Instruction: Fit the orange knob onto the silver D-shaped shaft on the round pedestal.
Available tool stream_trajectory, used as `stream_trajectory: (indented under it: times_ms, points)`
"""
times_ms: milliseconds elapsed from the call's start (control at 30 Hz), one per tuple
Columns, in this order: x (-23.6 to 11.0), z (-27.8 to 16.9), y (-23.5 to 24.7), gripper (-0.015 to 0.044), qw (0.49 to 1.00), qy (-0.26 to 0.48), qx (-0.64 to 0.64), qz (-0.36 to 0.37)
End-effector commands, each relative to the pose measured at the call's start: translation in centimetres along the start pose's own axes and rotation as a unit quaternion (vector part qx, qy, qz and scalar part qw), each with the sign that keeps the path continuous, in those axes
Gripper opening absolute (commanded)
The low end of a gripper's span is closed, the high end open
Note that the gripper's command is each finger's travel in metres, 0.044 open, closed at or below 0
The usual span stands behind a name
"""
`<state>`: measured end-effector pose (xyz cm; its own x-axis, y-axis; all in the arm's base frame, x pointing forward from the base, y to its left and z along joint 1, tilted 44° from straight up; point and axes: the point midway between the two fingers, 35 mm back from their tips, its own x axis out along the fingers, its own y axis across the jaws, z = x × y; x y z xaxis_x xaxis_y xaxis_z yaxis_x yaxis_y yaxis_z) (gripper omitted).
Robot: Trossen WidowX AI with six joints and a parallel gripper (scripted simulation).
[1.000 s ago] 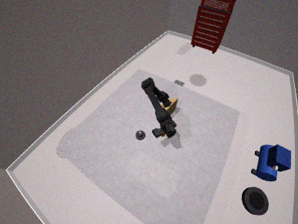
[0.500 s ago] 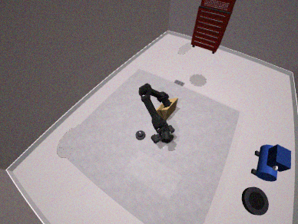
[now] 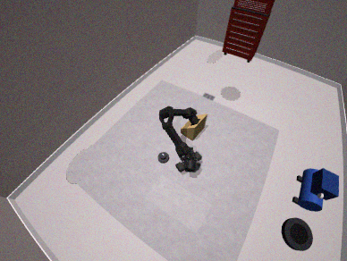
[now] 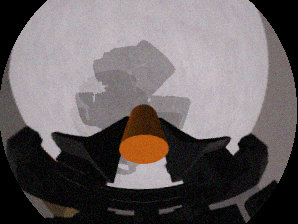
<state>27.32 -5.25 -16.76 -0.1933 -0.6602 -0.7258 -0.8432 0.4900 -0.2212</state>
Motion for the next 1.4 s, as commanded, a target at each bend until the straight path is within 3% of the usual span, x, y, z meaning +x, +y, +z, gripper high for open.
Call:
stream_trajectory:
  times_ms: [0,67,367,900,1167,1367]
  points:
    - [0.3,0.0,0.0,0.0000,1.000,0.000,-0.004,-0.004]
    - [0.3,0.0,0.1,0.0000,1.000,0.000,-0.004,-0.004]
    - [0.2,0.0,0.0,0.0236,1.000,-0.001,-0.001,-0.001]
    - [0.2,0.0,0.0,0.0240,1.000,-0.001,-0.001,-0.001]
    - [-8.0,0.2,0.1,0.0440,1.000,-0.002,-0.004,-0.003]
    - [-8.0,0.2,0.1,0.0440,1.000,-0.002,-0.004,-0.003]
